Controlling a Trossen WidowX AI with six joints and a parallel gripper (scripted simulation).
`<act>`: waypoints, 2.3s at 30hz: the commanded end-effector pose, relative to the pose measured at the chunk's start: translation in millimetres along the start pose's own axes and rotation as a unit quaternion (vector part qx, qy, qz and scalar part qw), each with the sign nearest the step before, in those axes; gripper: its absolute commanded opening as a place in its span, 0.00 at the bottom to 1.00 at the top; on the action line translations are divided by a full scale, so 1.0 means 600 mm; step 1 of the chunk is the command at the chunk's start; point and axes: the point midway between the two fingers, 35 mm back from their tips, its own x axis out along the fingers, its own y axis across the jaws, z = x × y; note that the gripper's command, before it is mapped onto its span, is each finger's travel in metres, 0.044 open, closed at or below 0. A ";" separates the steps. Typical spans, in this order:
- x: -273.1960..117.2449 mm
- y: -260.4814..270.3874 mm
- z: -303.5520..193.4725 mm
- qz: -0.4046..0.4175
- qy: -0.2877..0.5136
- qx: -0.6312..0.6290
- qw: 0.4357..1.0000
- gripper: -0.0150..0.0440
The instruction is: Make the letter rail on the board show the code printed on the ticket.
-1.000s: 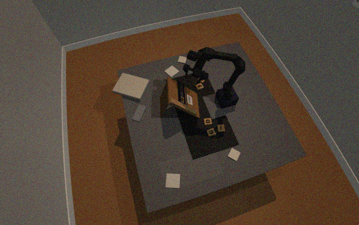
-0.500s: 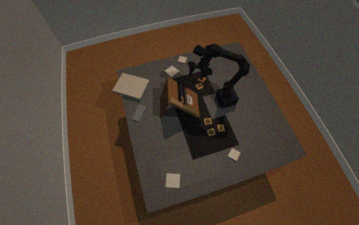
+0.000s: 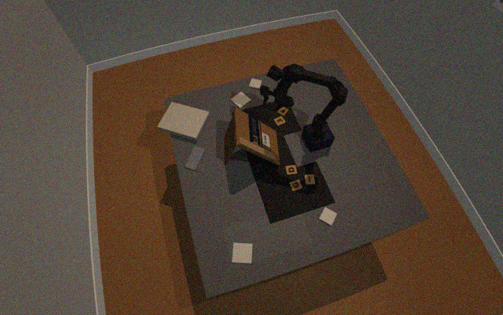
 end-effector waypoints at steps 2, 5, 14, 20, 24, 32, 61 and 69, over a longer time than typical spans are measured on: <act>0.092 0.049 -0.108 0.054 0.072 0.165 0.982 0.83; 0.136 0.093 -0.167 0.075 0.120 0.263 0.954 0.83; 0.220 0.248 -0.279 0.109 0.246 0.484 0.833 0.83; 0.221 0.250 -0.280 0.109 0.248 0.487 0.831 0.83; 0.222 0.247 -0.281 0.109 0.248 0.487 0.831 0.83; 0.246 0.257 -0.289 0.109 0.248 0.487 0.831 0.83; 0.293 0.279 -0.306 0.109 0.248 0.487 0.831 0.83; 0.299 0.282 -0.308 0.109 0.248 0.487 0.831 0.83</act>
